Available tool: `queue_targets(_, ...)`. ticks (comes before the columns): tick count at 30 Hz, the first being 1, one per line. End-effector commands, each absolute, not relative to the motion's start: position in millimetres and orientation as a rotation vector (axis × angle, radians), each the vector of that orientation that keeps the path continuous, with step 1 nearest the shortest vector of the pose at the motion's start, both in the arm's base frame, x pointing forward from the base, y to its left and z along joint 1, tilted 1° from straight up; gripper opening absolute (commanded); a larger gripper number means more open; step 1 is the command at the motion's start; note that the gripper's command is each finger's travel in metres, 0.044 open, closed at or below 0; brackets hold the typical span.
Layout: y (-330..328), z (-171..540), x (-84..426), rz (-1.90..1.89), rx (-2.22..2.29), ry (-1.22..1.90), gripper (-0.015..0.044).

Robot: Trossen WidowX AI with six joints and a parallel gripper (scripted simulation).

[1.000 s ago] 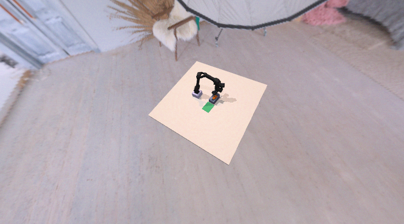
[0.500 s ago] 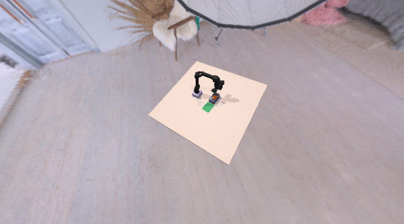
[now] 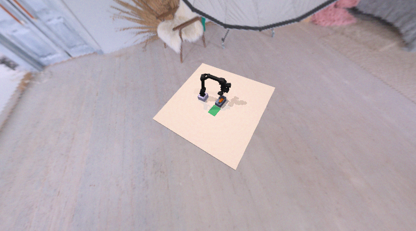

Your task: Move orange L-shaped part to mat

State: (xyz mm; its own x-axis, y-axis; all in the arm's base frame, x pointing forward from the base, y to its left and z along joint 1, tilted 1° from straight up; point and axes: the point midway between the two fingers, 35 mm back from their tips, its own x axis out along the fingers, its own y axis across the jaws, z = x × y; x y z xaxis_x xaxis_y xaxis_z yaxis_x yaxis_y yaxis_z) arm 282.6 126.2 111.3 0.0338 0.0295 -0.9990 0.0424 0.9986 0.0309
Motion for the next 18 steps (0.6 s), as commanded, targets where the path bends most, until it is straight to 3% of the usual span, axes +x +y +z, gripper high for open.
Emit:
queue_targets(1,126.6,111.5,283.1,-0.009,0.059,1.534,0.0180)
queue_targets(5,119.9,111.8,284.4,0.090,-0.047,1.532,0.0280)
queue_targets(18,65.8,113.3,289.3,0.891,-0.892,1.344,0.0280)
